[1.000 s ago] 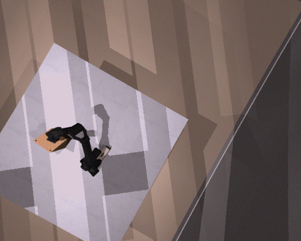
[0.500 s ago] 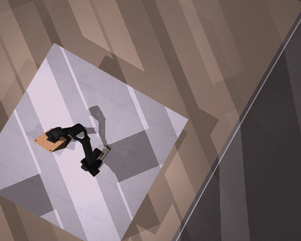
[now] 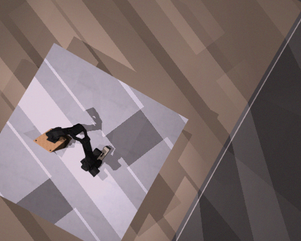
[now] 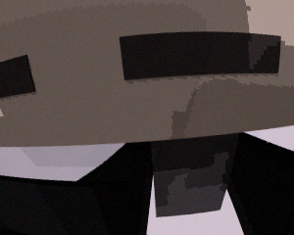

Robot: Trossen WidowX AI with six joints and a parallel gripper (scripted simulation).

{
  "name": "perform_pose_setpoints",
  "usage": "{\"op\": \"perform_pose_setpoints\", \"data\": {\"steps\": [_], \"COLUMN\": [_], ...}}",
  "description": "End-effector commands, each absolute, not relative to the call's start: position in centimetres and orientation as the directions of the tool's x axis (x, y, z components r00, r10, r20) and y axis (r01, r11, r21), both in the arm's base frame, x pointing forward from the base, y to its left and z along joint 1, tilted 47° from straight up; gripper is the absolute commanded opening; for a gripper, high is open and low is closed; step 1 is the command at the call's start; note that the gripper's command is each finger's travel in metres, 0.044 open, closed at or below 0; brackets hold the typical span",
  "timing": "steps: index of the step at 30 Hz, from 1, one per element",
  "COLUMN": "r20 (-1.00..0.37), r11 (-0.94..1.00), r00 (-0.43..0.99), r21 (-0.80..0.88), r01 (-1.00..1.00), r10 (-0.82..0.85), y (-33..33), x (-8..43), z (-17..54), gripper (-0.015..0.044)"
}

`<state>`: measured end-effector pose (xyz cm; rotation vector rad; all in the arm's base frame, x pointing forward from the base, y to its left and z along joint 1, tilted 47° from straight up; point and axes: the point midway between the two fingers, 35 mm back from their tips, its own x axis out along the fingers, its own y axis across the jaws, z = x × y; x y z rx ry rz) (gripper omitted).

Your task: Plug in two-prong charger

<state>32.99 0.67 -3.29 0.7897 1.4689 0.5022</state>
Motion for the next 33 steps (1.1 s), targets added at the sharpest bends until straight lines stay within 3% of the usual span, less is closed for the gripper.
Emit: {"op": "perform_pose_setpoints", "data": {"steps": [1, 33], "r20": [-0.681, -0.681], "r11": [0.667, 0.667], "r00": [0.094, 0.094], "r21": [0.731, 0.731], "r01": [0.143, 0.143], "r10": [0.726, 0.726], "y": [0.46, 0.40], "x": [33.83, 33.55], "z": [-3.27, -3.16], "gripper": [0.0000, 0.0000]}}
